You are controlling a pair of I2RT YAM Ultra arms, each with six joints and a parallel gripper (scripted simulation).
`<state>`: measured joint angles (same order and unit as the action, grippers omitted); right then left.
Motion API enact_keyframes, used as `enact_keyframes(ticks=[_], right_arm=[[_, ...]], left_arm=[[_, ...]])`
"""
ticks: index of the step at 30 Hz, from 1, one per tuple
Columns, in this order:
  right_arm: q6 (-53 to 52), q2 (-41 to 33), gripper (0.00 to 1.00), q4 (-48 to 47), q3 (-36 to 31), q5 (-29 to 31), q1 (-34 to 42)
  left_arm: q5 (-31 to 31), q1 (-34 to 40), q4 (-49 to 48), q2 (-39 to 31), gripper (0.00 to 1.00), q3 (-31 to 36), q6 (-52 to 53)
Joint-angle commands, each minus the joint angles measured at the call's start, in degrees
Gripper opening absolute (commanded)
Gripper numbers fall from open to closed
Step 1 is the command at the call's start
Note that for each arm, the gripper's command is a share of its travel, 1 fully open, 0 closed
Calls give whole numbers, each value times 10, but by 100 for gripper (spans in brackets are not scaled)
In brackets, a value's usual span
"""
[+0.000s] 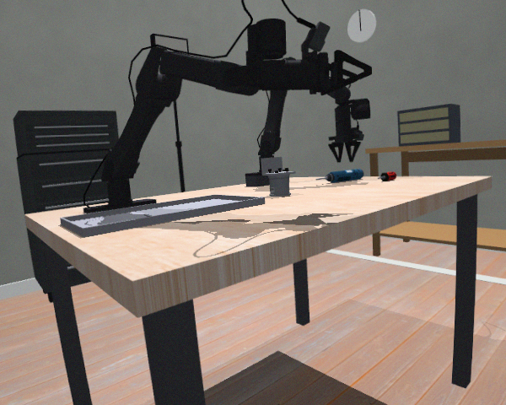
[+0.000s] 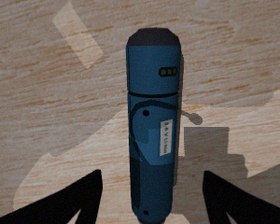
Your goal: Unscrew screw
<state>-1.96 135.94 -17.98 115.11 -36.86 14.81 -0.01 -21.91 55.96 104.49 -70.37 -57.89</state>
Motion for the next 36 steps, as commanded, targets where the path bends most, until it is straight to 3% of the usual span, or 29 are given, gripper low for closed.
enact_keyframes(ticks=[1,13,25,30,36], right_arm=[[0,-4,86,-1,2,0,0],[0,-4,86,-1,2,0,0],[13,-96,86,-27,-129,34,47],[13,-98,86,-24,-133,36,39],[18,-139,86,-40,-194,49,67]], left_arm=[[5,1,-2,-5,65,-3,-1],[5,1,-2,-5,65,-3,-1],[5,1,-2,-5,65,-3,-1],[5,1,-2,-5,65,-3,-1],[5,1,-2,-5,65,-3,-1]])
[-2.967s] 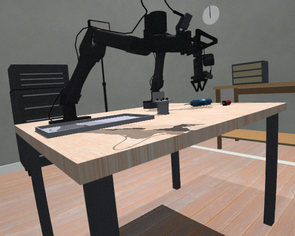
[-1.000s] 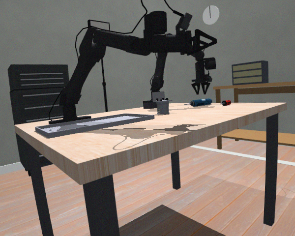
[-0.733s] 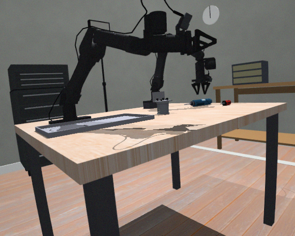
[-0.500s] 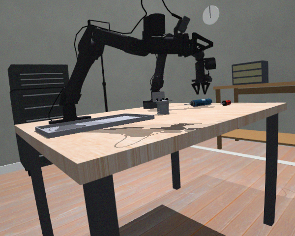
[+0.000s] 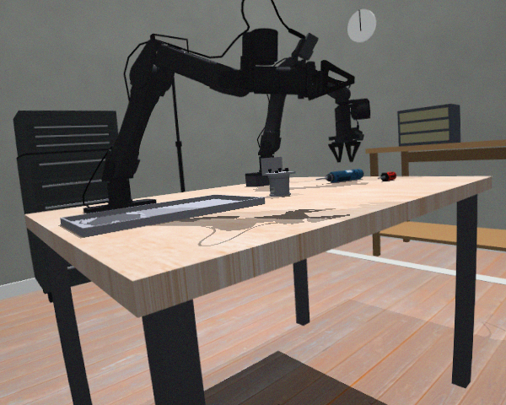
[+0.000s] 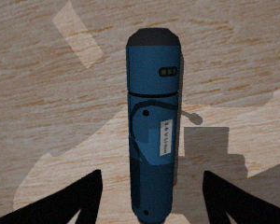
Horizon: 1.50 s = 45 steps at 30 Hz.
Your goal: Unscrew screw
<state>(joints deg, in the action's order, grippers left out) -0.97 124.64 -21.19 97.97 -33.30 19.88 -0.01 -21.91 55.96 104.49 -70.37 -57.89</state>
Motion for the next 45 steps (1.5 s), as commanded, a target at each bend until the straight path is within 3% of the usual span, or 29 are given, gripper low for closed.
enact_keyframes(ticks=[1,6,11,23,28,40,45], right_arm=[[9,-33,86,-10,-33,16,20],[12,-66,86,-17,-81,30,38],[12,-69,86,-14,-85,32,32],[20,-150,86,-39,-206,62,80],[20,-152,86,-35,-209,64,74],[29,-234,86,-61,-330,93,121],[29,-236,86,-56,-333,95,117]], left_arm=[[5,1,-2,-5,65,-3,-1],[5,1,-2,-5,65,-3,-1],[5,1,-2,-5,65,-3,-1],[5,1,-2,-5,65,-3,-1],[5,1,-2,-5,65,-3,-1],[5,1,-2,-5,65,-3,-1],[5,1,-2,-5,65,-3,-1]])
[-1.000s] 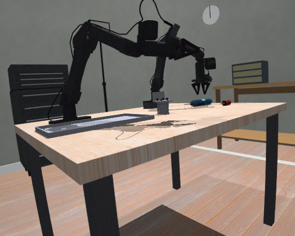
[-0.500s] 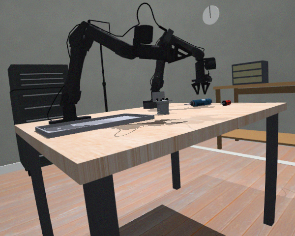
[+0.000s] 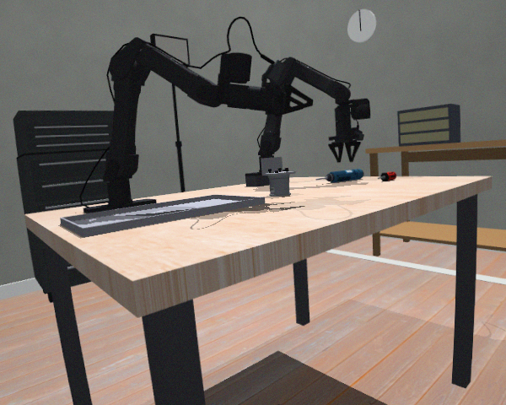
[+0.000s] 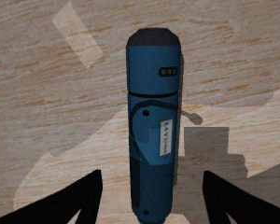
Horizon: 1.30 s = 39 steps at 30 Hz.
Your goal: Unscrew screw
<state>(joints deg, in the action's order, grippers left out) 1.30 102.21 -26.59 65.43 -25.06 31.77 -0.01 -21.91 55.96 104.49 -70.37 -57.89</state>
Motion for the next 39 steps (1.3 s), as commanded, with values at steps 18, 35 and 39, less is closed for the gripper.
enact_keyframes(ticks=[18,35,39], right_arm=[[15,-102,86,-32,-141,46,47],[24,-185,86,-54,-265,78,90],[28,-209,86,-56,-304,86,101]], left_arm=[[5,1,-2,-5,65,-3,-1],[5,1,-2,-5,65,-3,-1],[5,1,-2,-5,65,-3,-1]])
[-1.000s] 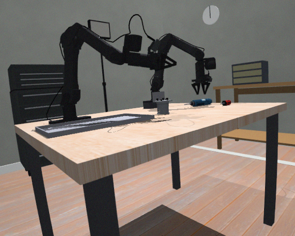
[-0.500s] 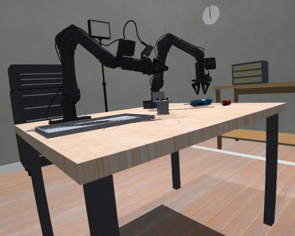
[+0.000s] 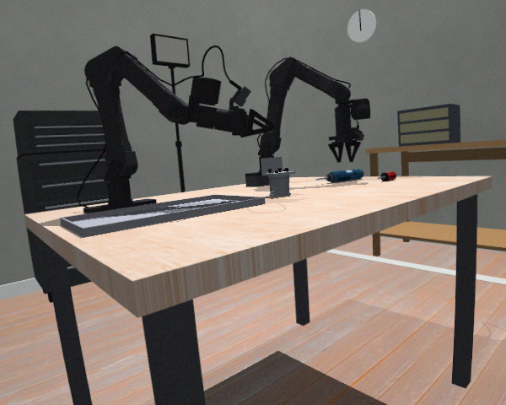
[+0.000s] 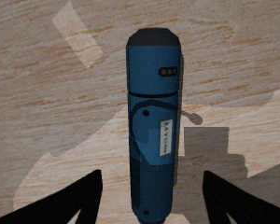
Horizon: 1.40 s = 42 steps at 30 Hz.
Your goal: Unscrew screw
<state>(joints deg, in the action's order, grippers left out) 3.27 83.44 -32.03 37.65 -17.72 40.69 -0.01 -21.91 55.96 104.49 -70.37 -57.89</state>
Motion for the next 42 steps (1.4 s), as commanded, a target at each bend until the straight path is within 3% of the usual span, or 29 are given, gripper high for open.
enact_keyframes(ticks=[1,7,12,24,29,42], right_arm=[[9,-28,86,-5,-37,15,16],[12,-70,86,-18,-98,32,38],[12,-74,86,-9,-94,34,40],[11,7,86,-116,-138,35,33],[11,-3,86,-122,-123,35,33],[11,92,86,-231,-165,34,33]], left_arm=[[5,1,-2,-5,65,-3,-1],[5,1,-2,-5,65,-3,-1],[5,1,-2,-5,65,-3,-1],[5,1,-2,-5,65,-3,-1],[5,1,-2,-5,65,-3,-1],[5,1,-2,-5,65,-3,-1]])
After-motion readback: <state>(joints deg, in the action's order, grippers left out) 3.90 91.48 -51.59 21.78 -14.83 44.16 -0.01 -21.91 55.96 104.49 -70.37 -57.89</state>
